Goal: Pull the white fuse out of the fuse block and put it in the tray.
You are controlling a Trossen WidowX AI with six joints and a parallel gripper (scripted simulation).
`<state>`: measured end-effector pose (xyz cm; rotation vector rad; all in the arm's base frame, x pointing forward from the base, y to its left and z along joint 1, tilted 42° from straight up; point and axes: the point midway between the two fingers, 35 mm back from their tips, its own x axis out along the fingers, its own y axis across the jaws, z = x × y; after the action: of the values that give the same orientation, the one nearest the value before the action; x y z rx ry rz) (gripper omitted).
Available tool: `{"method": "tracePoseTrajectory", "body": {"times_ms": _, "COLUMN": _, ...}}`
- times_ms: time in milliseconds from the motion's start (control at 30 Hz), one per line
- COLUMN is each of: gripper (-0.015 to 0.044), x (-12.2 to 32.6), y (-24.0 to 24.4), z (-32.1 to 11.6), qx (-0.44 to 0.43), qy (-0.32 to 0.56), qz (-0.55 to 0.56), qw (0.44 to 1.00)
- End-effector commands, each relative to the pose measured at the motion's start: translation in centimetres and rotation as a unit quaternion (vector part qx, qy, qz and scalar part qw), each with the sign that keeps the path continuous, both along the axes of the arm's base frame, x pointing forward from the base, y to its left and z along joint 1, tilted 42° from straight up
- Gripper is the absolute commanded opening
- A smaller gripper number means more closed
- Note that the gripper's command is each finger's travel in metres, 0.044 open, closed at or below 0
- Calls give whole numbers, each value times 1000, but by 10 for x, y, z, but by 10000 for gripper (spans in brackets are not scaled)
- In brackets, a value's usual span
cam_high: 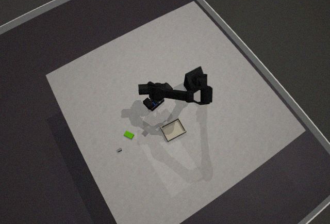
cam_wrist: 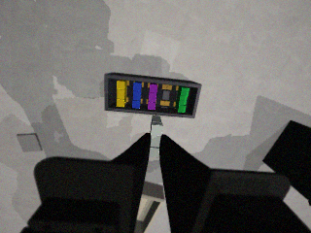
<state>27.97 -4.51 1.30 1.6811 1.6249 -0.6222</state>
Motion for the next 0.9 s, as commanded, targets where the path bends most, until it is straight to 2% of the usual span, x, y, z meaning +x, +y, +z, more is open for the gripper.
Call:
{"method": "tracePoseTrajectory", "body": {"times_ms": 0, "gripper": 0, "x": 10, "y": 16, "z": 18, "qx": -4, "qy": -3, "qz": 0, "qw": 1000}}
{"method": "tracePoseTrajectory", "body": {"times_ms": 400, "gripper": 0, "x": 24, "y": 76, "z": 72, "qx": -4, "qy": -5, "qz": -1, "qw": 1000}}
{"method": "tracePoseTrajectory", "body": {"times_ms": 733, "gripper": 0, "x": 17, "y": 130, "z": 119, "qx": 10, "qy": -7, "qz": 1, "qw": 1000}}
{"method": "tracePoseTrajectory", "body": {"times_ms": 867, "gripper": 0, "x": 15, "y": 137, "z": 126, "qx": 13, "qy": -7, "qz": 1, "qw": 1000}}
